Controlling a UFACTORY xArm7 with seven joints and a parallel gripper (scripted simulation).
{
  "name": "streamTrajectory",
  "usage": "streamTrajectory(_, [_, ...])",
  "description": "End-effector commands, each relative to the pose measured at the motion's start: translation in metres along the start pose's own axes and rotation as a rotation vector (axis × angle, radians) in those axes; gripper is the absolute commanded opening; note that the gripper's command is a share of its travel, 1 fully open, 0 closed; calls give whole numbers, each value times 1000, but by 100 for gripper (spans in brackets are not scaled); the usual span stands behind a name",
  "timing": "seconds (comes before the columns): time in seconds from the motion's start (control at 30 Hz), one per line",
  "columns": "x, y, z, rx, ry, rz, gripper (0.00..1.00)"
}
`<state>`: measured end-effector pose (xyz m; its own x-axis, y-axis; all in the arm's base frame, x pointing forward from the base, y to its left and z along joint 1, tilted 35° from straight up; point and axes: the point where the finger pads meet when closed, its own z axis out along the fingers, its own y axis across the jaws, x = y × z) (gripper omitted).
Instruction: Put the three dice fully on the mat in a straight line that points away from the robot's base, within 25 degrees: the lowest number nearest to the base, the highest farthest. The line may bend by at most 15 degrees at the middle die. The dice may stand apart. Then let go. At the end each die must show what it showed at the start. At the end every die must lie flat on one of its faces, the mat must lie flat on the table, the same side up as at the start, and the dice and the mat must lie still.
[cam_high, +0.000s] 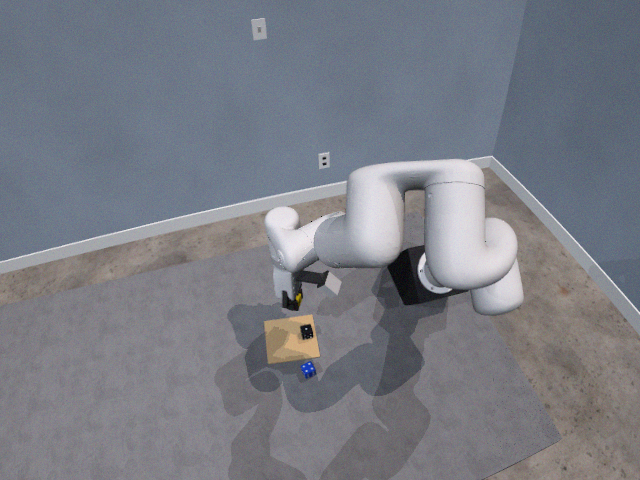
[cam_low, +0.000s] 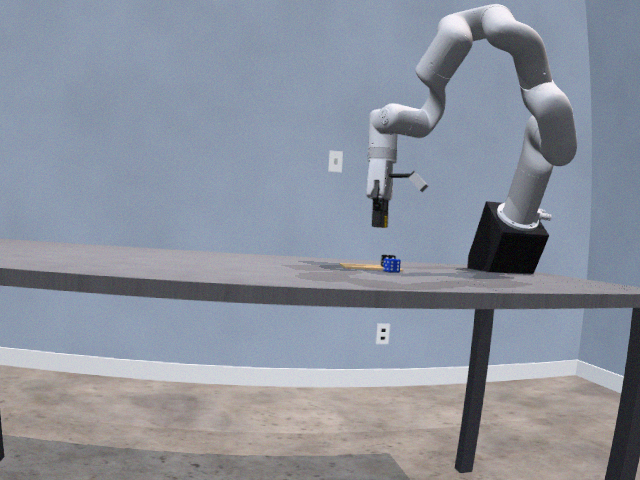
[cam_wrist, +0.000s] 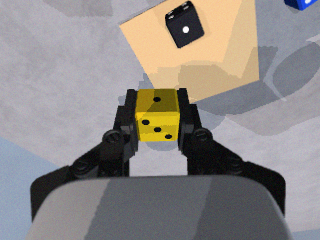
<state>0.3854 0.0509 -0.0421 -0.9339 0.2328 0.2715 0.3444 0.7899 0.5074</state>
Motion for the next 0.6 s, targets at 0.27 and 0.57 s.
streamTrajectory(0.27, [-5,45,-4,-1,-12,-429,27])
streamTrajectory(0.57, [-5,54,-5,0,-13,-507,27])
